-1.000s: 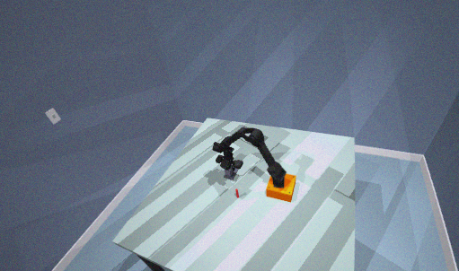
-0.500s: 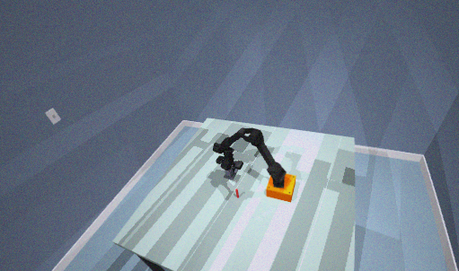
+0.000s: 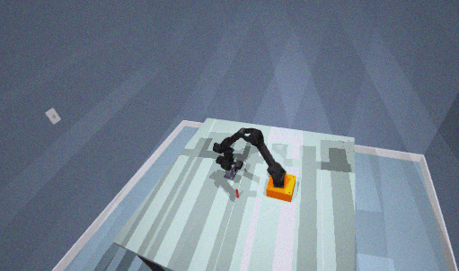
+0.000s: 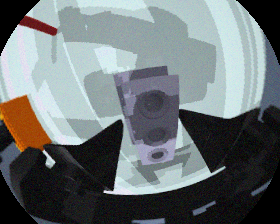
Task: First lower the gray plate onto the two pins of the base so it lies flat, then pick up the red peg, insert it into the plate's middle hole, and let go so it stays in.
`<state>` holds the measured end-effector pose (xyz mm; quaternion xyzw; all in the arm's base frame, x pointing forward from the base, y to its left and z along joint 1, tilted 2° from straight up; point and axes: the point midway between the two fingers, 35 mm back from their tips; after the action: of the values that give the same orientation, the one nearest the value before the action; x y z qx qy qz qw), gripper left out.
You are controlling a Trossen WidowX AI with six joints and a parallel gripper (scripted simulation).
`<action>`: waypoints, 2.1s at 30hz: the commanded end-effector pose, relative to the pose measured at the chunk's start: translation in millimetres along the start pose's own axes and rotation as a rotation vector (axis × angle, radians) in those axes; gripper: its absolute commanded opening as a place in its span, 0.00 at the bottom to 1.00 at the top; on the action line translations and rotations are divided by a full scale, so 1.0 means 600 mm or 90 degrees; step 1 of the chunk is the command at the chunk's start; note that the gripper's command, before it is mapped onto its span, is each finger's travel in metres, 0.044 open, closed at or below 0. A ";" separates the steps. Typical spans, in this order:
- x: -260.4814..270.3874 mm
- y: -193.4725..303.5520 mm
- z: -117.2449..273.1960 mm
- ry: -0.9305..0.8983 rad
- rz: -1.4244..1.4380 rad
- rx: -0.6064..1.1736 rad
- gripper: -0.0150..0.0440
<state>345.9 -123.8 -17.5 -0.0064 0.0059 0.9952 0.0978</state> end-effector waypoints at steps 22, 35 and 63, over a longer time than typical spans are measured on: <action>-0.008 0.000 0.196 -0.006 0.004 0.001 1.00; 0.046 -0.131 0.205 -0.008 -0.576 -0.001 1.00; 0.186 -0.285 0.204 -0.018 -1.479 0.009 1.00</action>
<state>305.7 25.9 106.4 -0.0053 -0.0004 0.5894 0.8078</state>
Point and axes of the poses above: the point midway between the two fingers, 35 mm back from their tips, its own z axis back along the fingers, its own x axis across the jaws, y = z × x, and after that the axes turned 2 degrees about z, right-handed
